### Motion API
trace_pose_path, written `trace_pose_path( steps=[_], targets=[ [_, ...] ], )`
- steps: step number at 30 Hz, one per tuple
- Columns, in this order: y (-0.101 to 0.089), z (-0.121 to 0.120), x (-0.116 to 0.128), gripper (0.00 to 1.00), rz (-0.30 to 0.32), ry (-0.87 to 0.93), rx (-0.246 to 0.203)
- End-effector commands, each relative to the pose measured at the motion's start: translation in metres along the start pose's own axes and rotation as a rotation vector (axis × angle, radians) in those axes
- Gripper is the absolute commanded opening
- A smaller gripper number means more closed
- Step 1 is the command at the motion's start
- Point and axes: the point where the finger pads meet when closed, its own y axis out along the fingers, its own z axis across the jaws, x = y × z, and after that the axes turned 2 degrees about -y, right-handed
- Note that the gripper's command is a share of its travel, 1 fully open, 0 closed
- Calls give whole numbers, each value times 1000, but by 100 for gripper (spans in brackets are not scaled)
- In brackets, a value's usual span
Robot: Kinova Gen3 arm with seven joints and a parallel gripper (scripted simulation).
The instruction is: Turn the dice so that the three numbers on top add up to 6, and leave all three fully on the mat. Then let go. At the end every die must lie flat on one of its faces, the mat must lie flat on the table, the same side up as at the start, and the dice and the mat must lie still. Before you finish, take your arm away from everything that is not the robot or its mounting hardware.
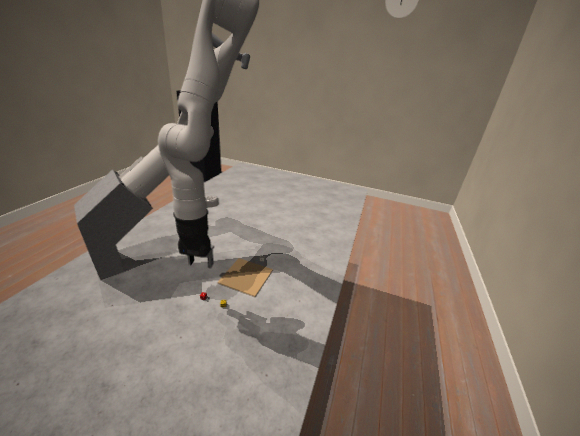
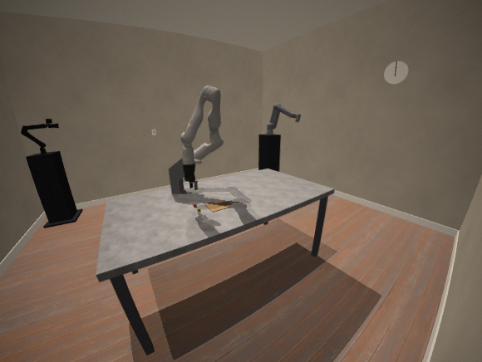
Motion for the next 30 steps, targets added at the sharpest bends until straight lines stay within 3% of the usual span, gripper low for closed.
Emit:
trace_pose_path(
  steps=[1, 24, 28, 30],
  targets=[
    [9, -8, 0, 100, 27, 31, 11],
    [13, -7, 0, 100, 27, 31, 12],
    [52, -6, 0, 100, 27, 31, 13],
    [62, -7, -1, 100, 27, 32, 11]
  ],
)
